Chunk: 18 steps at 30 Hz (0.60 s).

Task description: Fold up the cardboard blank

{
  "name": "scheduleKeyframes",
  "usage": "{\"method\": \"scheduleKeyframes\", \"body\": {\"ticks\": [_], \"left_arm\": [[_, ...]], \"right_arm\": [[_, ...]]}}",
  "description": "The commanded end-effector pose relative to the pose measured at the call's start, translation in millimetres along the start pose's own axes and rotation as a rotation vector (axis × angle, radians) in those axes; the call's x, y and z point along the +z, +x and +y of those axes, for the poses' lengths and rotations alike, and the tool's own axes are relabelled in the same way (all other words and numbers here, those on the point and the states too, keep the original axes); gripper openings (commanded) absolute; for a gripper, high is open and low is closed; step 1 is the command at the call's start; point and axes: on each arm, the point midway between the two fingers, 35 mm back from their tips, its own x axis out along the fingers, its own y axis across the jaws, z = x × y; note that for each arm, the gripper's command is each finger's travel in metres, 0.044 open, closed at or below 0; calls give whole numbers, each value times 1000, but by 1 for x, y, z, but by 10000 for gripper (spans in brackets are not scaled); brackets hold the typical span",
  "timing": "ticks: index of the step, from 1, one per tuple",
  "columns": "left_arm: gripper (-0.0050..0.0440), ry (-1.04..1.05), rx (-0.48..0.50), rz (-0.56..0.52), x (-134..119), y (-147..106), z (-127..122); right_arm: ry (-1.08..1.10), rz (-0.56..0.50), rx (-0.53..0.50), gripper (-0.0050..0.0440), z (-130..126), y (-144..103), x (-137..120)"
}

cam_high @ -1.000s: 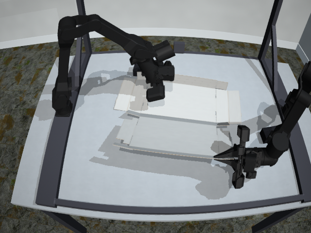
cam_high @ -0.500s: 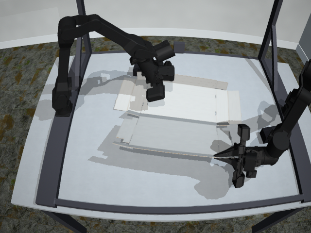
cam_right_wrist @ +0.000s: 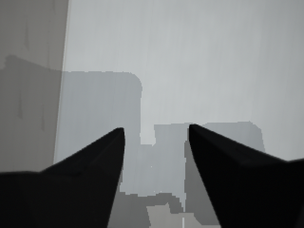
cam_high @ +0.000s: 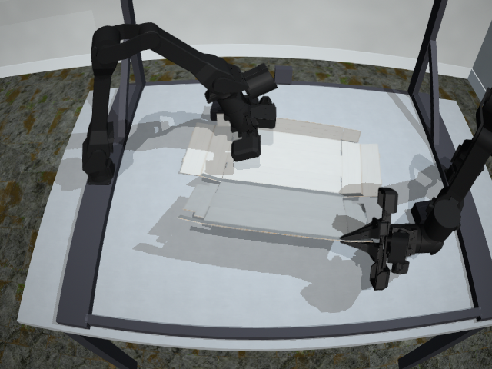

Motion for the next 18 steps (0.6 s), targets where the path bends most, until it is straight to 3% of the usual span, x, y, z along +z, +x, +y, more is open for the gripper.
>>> {"method": "scheduleKeyframes", "body": {"ticks": [1,18], "left_arm": [[0,52,0,-30,13,-1,-12],[0,138,-2,-38,17,-3,-37]], "right_arm": [[-1,128,-20,197,-6,26,-38],[-1,123,-19,197,-6,26,-36]]}}
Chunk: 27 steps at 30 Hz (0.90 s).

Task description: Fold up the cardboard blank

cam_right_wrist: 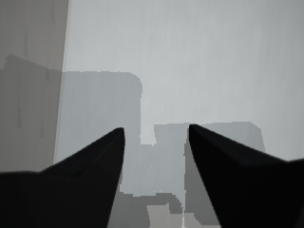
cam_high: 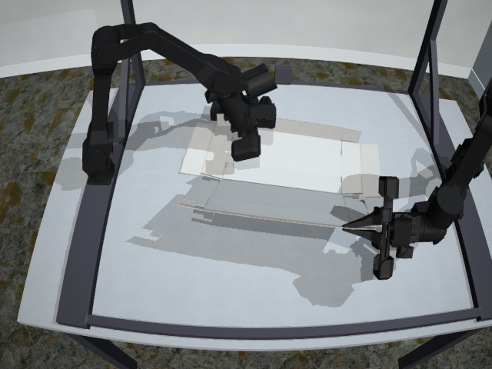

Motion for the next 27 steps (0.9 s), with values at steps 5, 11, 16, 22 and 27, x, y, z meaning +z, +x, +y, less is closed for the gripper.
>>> {"method": "scheduleKeyframes", "body": {"ticks": [5,11,16,22,27], "left_arm": [[0,67,0,-32,14,-1,-17],[0,119,-1,-37,15,-2,-25],[0,143,-1,-39,16,-2,-33],[0,153,-1,-40,17,-3,-41],[0,197,-2,-45,17,-4,-46]], "right_arm": [[-1,122,-19,197,-6,26,-36],[-1,122,-19,197,-5,25,-35],[-1,121,-19,197,-5,25,-34],[-1,121,-19,197,-5,25,-34],[-1,121,-19,197,-5,24,-33]]}}
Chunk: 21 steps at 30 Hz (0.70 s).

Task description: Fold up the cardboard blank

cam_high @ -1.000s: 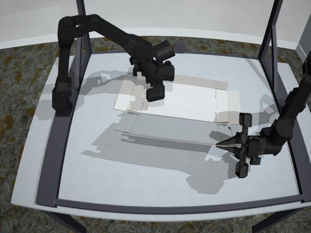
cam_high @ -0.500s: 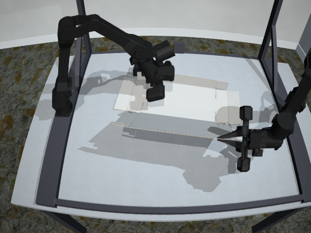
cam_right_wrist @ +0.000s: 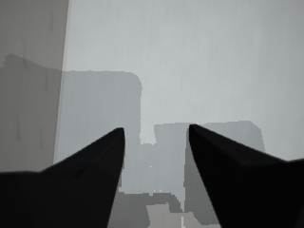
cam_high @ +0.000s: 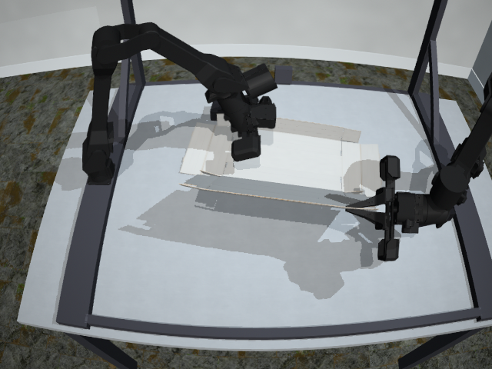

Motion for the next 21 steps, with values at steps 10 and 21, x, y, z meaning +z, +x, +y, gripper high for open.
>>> {"method": "scheduleKeyframes", "body": {"ticks": [10,21], "left_arm": [[0,122,0,-38,15,-2,-26],[0,185,-1,-44,16,-3,-40]], "right_arm": [[-1,118,-18,197,-5,24,-32],[-1,119,-18,197,-5,24,-32]]}}
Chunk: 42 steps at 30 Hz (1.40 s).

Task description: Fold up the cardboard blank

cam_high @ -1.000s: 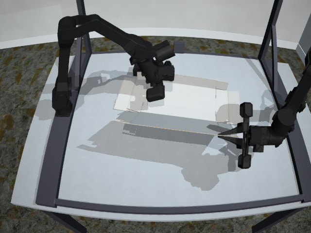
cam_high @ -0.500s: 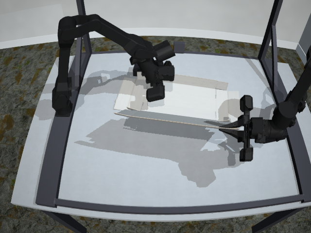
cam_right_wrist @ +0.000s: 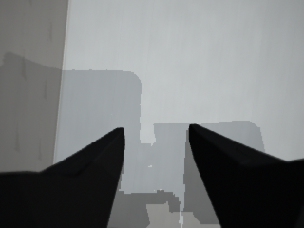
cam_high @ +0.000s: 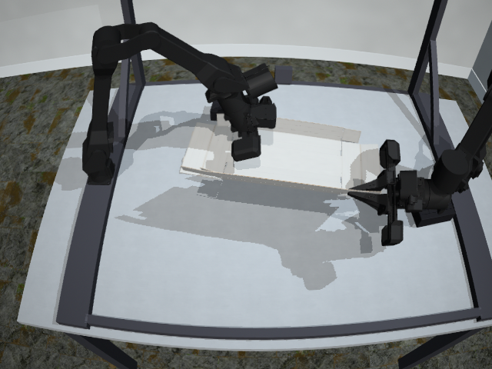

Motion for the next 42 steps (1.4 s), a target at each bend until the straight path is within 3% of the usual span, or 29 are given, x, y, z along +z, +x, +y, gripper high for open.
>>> {"method": "scheduleKeyframes", "body": {"ticks": [1,42], "left_arm": [[0,65,1,-32,13,-1,-11],[0,293,-1,-56,15,-6,-68]], "right_arm": [[-1,115,-17,197,-5,24,-31],[-2,122,-18,197,-5,25,-33]]}}
